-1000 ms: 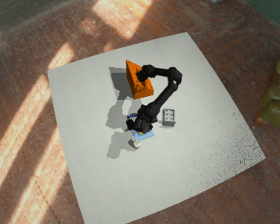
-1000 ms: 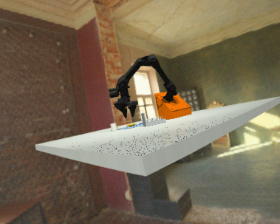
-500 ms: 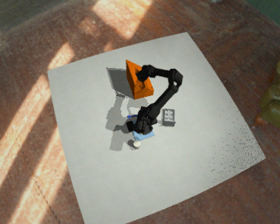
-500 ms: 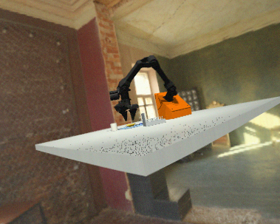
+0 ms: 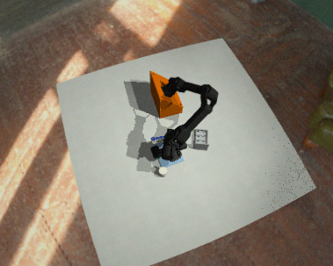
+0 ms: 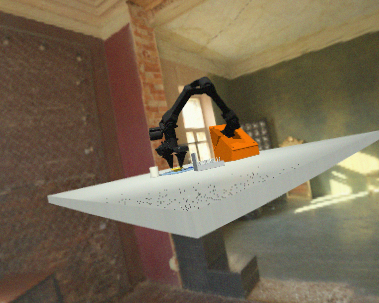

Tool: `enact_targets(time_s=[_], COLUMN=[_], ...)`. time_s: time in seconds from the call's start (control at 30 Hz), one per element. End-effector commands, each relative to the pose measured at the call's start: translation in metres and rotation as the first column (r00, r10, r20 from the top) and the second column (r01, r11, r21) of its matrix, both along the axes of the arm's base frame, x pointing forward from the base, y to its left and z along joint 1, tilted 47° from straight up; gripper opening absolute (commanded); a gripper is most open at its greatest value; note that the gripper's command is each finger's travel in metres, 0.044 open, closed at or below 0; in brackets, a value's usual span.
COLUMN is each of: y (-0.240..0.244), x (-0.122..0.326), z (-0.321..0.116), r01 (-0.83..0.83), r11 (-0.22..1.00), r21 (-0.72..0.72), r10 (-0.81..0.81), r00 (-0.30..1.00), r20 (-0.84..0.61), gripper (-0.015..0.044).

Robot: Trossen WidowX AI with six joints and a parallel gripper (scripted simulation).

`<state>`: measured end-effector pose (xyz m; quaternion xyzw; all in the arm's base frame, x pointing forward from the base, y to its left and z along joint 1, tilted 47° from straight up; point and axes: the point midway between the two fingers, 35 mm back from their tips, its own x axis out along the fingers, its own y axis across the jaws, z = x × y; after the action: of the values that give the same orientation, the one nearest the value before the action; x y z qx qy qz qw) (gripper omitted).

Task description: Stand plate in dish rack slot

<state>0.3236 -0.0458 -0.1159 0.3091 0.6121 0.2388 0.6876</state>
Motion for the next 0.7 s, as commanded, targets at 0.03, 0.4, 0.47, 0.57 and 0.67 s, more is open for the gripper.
enact_targets(time_s=[0.03, 0.4, 0.47, 0.57, 0.67], y=[0.0086, 0.0131, 0.0131, 0.0131, 0.0131], x=[-0.0007, -0.0001, -0.0001, -0.0001, -0.0001], z=[-0.0064, -0.0097, -0.0097, -0.0097, -0.0097], r01=[0.002, 0.001, 0.001, 0.001, 0.001], r11=[1.0, 1.0, 1.0, 1.0, 1.0], r21=[0.007, 0.008, 0.008, 0.008, 0.008], r10=[-0.002, -0.001, -0.001, -0.001, -0.001], r00=[1.0, 1.0, 1.0, 1.0, 1.0], r20=[-0.006, -0.006, -0.006, -0.006, -0.006], gripper=[0.04, 0.0355, 0.0355, 0.0342, 0.0322])
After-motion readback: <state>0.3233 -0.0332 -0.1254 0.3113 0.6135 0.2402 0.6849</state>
